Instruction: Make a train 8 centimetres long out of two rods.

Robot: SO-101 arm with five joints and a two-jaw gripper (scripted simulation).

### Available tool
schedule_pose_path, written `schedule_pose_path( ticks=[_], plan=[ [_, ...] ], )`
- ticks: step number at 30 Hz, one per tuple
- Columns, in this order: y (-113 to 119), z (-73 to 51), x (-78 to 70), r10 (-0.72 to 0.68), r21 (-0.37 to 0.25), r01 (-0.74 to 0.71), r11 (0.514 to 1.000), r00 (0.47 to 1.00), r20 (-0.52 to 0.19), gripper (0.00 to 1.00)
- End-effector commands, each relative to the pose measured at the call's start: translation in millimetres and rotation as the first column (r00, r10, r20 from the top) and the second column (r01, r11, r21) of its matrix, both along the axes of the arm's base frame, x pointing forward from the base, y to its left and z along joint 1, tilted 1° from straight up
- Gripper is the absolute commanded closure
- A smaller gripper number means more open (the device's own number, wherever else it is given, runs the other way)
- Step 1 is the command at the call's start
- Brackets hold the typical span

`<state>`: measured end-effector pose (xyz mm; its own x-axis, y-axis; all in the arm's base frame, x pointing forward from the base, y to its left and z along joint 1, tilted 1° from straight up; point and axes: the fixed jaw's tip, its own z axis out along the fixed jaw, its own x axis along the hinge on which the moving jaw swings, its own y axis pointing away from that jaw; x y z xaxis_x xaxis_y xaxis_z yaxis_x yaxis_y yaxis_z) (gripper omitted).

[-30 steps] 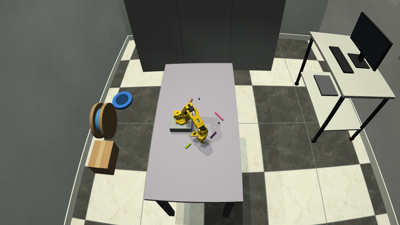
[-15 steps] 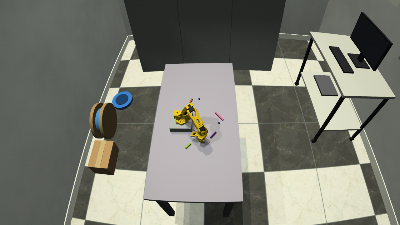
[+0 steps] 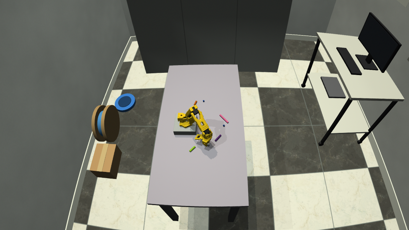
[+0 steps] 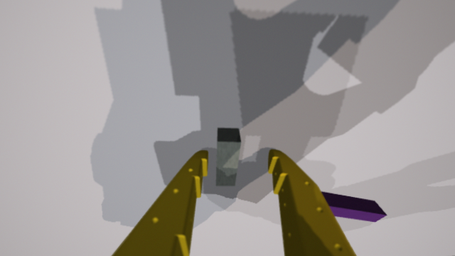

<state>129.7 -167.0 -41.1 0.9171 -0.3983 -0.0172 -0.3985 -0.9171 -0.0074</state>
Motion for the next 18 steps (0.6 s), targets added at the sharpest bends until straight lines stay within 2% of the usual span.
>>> schedule_pose_path(
  ticks=[1, 18],
  plan=[
    [2.8, -4.2, -4.3, -0.003, 0.017, 0.003, 1.000, 1.000, -0.013, 0.82],
    [2.8, -4.2, -4.3, -0.003, 0.017, 0.003, 1.000, 1.000, -0.013, 0.88]
  ],
)
